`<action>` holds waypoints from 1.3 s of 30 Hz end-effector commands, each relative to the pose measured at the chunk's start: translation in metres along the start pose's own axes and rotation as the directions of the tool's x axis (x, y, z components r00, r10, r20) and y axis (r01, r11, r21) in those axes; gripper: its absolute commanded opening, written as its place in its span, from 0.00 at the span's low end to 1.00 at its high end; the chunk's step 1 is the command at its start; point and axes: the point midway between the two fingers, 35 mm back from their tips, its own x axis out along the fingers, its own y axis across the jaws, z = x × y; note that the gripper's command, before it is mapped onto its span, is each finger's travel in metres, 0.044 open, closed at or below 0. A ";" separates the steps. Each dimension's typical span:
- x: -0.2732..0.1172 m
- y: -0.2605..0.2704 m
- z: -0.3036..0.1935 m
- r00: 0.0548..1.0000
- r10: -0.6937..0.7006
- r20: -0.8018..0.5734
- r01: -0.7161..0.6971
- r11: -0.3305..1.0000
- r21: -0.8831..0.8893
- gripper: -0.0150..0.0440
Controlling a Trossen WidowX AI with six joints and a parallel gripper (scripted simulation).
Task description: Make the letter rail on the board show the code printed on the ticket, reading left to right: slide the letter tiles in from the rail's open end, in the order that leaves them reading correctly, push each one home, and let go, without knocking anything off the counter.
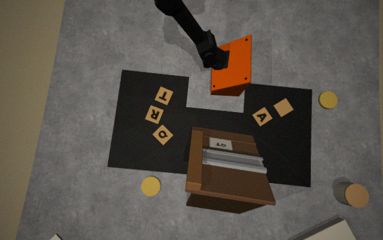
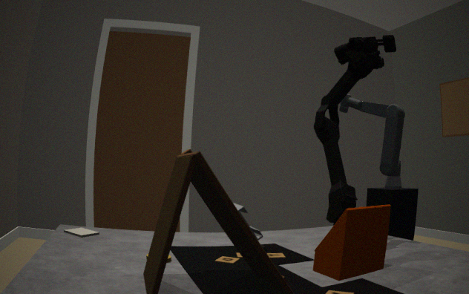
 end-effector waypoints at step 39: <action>-0.512 0.139 -0.005 -0.522 0.468 -0.713 0.503 0.844 0.185 1.00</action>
